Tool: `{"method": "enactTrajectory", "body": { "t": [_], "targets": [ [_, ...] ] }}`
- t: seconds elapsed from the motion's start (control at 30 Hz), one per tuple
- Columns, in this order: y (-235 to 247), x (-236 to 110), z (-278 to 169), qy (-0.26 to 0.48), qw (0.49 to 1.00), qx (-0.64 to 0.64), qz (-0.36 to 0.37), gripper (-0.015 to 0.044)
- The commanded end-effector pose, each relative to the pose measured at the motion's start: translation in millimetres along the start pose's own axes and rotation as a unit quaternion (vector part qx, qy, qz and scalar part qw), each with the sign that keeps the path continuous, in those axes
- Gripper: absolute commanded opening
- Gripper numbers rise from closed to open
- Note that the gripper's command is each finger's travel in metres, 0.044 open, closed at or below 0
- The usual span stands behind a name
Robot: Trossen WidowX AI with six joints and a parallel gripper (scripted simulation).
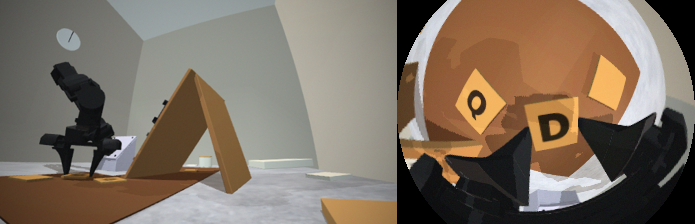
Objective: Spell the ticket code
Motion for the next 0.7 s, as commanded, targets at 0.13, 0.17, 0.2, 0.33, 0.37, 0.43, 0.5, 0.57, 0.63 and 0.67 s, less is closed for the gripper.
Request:
{"method": "enactTrajectory", "body": {
  "t": [0.13, 0.17, 0.2, 0.33, 0.37, 0.43, 0.5, 0.57, 0.63, 0.67],
  "targets": [
    [0.3, -5.1, -0.4, -0.001, 1.0, 0.001, -0.001, 0.0],
    [0.3, -5.7, -0.5, -0.001, 1.0, 0.001, -0.001, 0.0],
    [0.4, -6.2, -0.7, -0.001, 1.0, 0.001, 0.0, 0.0],
    [0.5, -8.3, -1.1, -0.001, 1.0, 0.001, 0.0, 0.0],
    [0.6, -8.8, -1.2, -0.001, 1.0, 0.001, 0.0, 0.0],
    [0.7, -9.8, -1.5, -0.001, 1.0, 0.001, 0.0, 0.0],
    [0.7, -10.9, -1.7, -0.001, 1.0, 0.001, 0.0, 0.0],
    [0.8, -11.9, -1.9, -0.001, 1.0, 0.001, 0.0, 0.0],
    [0.9, -12.9, -2.1, -0.001, 1.0, 0.001, 0.0, 0.0],
    [0.9, -13.4, -2.2, -0.001, 1.0, 0.001, 0.0, 0.0]
  ]
}}
Point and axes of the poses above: the point midway between the two fingers, 35 mm back from their tips, its own x axis out along the fingers, its own y axis across the jaws, z = x × y, the point moved 3 cm from there along -x, back along the fingers, and after that the axes turned 2 degrees about x, right-handed, at the moved point
